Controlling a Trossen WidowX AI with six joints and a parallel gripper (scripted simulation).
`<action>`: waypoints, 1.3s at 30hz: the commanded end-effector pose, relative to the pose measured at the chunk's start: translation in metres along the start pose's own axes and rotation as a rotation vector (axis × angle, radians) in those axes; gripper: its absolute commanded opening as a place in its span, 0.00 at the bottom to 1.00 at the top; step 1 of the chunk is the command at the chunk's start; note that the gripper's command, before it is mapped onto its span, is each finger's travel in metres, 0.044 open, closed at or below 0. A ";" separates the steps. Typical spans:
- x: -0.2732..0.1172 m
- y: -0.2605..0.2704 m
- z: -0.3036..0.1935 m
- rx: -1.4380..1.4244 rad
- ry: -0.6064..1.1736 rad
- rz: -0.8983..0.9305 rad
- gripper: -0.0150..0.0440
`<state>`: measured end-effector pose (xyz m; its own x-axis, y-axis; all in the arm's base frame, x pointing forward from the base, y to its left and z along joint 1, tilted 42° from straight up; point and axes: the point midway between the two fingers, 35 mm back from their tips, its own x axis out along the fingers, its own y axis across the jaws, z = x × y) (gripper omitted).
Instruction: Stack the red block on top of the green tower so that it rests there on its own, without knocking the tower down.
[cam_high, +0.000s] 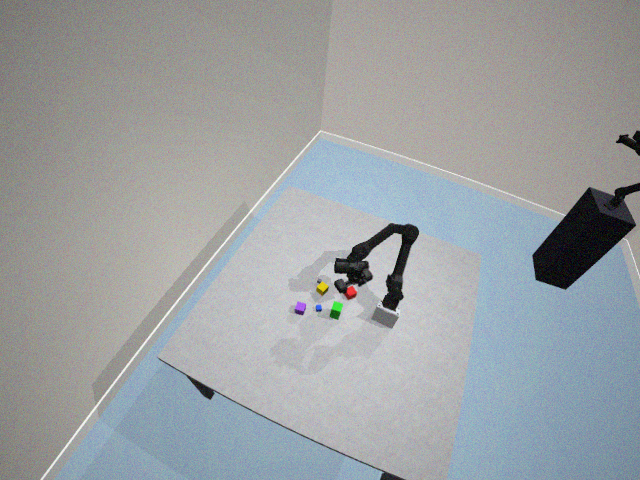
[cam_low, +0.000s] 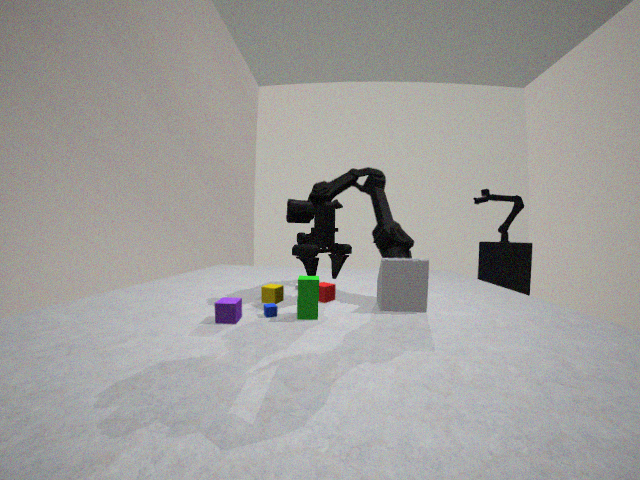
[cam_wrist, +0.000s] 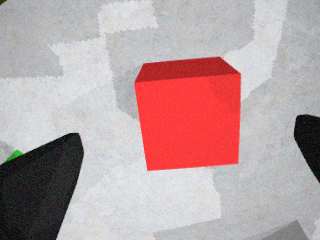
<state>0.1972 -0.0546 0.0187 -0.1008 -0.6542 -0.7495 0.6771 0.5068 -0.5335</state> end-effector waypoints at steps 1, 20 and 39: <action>0.007 -0.001 -0.001 -0.007 0.000 -0.006 1.00; 0.037 -0.001 -0.001 -0.007 -0.001 -0.007 1.00; 0.047 -0.002 -0.001 -0.007 -0.002 -0.009 1.00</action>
<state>0.1900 -0.0854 -0.0158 -0.1060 -0.6573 -0.7461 0.6748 0.5036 -0.5395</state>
